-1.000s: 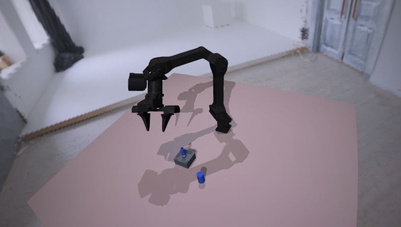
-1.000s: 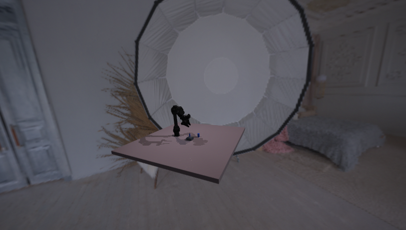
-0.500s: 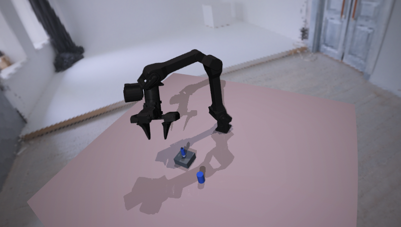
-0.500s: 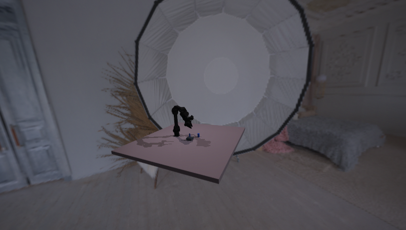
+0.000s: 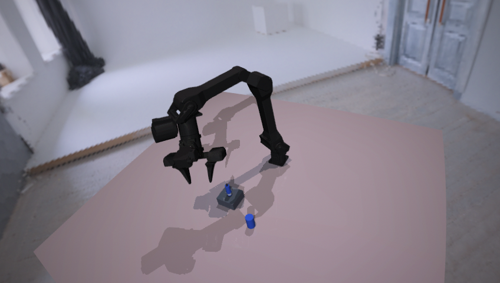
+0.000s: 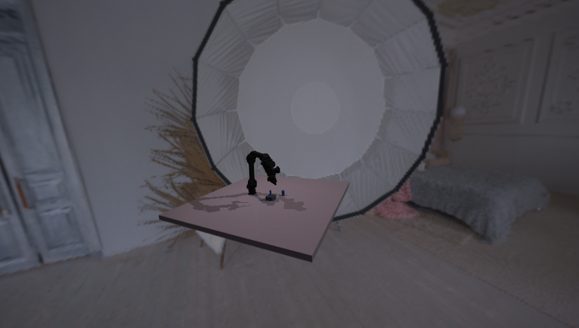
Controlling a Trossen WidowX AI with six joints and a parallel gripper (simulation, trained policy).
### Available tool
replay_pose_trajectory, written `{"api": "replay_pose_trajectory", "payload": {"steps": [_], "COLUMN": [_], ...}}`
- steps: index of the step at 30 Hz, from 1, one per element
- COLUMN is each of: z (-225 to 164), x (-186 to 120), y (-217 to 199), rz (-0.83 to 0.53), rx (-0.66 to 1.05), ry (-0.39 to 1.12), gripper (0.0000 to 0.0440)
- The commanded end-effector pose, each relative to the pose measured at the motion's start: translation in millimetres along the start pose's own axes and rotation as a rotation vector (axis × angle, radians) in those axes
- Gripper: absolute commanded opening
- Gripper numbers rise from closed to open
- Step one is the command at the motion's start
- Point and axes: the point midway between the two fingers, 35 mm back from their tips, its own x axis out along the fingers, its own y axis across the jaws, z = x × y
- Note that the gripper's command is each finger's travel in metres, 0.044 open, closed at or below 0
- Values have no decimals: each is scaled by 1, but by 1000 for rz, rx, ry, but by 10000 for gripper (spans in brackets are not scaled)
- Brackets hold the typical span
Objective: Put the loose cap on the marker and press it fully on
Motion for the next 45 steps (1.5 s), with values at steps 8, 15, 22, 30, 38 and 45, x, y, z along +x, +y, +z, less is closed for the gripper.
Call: {"api": "replay_pose_trajectory", "payload": {"steps": [8,15,22,30,38,45], "z": [7,12,15,19,22,25], "x": [17,28,39,51,62,71], "y": [9,16,23,32,42,51], "rz": [27,44,56,68,76,80], "rx": [-35,-58,-80,-106,-131,-154], "ry": [73,120,166,216,265,304], "gripper": [323,323,323,323,323,323]}}
